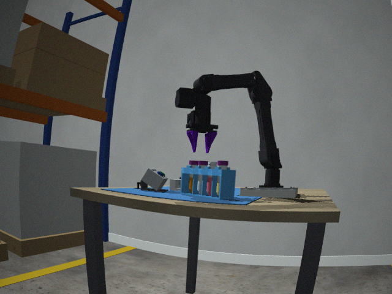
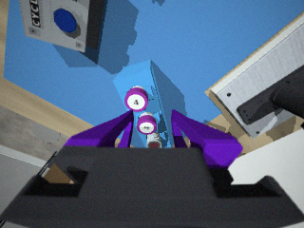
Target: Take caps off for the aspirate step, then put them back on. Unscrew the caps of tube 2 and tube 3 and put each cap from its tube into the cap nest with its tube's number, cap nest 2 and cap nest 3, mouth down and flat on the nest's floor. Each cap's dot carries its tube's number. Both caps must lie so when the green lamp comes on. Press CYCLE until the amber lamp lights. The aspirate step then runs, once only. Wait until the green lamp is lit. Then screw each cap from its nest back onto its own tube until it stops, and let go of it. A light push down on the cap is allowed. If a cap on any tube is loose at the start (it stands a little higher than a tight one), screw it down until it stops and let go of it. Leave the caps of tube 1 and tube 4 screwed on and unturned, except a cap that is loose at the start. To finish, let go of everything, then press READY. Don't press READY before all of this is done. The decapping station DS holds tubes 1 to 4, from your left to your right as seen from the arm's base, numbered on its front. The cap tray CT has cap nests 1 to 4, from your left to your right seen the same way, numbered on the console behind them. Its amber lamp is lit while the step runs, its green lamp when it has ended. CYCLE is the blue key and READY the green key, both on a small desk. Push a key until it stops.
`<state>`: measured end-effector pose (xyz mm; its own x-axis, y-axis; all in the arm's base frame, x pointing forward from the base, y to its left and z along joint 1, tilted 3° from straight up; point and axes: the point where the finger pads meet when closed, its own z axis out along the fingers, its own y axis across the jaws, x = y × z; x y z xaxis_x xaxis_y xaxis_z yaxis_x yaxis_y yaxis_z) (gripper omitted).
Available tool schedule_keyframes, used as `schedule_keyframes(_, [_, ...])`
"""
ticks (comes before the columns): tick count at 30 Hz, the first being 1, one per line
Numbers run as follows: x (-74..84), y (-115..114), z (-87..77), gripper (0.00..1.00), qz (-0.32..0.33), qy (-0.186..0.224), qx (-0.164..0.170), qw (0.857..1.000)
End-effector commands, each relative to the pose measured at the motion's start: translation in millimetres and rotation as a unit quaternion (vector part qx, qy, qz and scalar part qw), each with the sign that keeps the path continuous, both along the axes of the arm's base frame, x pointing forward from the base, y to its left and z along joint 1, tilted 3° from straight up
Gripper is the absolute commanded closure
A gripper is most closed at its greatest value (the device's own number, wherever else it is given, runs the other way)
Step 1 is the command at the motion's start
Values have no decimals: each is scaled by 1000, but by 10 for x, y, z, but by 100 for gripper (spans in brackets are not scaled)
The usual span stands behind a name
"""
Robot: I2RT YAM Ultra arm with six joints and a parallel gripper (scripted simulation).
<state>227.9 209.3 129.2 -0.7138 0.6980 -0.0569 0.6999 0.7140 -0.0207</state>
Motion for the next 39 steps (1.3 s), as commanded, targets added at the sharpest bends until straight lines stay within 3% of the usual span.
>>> schedule_keyframes(1, [-127, 226, 38, 51, -22, -9, 7, 1000])
schedule_keyframes(4, [-265, 433, 24, 51, -22, -8, 8, 1000])
schedule_keyframes(14, [-265, 433, 24, 51, -22, -8, 8, 1000])
schedule_keyframes(26, [-250, 419, -329, 51, -22, -8, 8, 1000])
schedule_keyframes(39, [-250, 417, -355, 51, -22, -8, 8, 1000])
